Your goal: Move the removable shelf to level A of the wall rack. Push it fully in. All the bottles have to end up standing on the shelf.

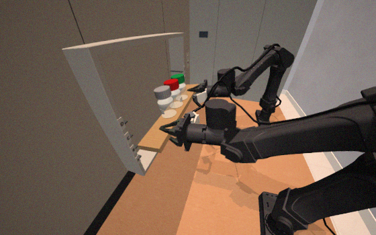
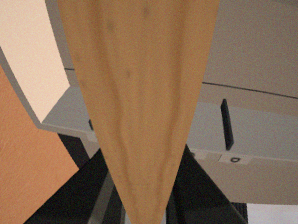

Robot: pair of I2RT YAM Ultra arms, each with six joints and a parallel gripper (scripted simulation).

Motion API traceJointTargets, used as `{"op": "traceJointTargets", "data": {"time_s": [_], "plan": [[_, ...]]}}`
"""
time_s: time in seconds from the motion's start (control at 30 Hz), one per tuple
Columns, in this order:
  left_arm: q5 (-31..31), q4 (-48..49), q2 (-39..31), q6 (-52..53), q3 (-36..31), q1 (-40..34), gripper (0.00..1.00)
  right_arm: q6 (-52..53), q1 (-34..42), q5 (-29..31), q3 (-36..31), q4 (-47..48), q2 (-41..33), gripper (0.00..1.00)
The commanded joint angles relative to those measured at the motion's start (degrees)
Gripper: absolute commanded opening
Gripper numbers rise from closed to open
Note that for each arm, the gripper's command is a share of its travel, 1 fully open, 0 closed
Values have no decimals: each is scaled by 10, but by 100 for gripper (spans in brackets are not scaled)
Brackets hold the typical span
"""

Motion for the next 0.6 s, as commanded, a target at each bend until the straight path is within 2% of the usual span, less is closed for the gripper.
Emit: {"op": "traceJointTargets", "data": {"time_s": [0.0,0.57], "plan": [[-9,58,-27,33,10,-4,0,-37,2,14,9,58,-30,0],[-9,64,-24,33,7,-4,0,-37,2,14,6,62,-28,0]]}}
